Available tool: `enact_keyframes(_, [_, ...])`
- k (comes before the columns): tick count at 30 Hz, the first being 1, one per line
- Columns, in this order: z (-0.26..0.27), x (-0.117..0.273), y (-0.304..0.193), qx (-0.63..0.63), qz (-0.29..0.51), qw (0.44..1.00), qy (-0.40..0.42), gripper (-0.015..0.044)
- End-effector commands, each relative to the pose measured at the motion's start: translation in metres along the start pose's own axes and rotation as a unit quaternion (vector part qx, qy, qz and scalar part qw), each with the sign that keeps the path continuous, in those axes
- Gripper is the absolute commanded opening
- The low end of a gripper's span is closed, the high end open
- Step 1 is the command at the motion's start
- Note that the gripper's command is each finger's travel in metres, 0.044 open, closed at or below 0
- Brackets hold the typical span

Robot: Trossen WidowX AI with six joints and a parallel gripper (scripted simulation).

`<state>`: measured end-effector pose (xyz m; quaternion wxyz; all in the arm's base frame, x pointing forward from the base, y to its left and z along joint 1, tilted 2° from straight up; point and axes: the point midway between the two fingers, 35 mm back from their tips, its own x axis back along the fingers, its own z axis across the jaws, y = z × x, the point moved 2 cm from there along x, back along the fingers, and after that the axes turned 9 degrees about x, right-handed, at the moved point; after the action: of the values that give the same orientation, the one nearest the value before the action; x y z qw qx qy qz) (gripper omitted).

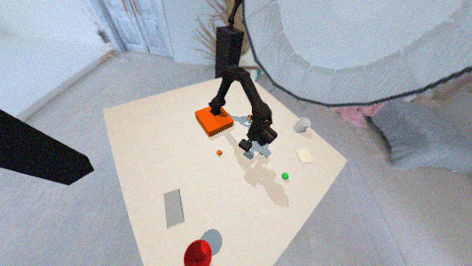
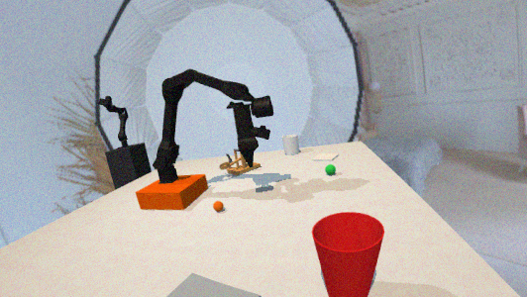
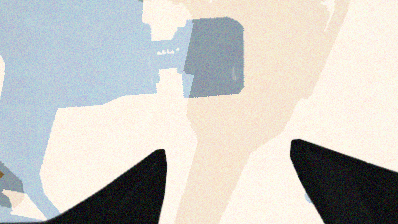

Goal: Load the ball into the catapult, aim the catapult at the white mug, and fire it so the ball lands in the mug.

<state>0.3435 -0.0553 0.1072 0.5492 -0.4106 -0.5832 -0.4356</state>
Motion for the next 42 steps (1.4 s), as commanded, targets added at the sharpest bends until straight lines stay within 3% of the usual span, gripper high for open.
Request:
enact_keyframes(1, [-0.048, -0.014, -0.049, -0.063, 0.001, 0.998, 0.001, 0.0300])
enact_keyframes(9, [-0.102, -0.035, -0.138, -0.162, 0.003, 0.987, -0.002, 0.0300])
enact_keyframes(42, [-0.101, -0.081, -0.141, -0.164, 0.003, 0.987, -0.002, 0.0300])
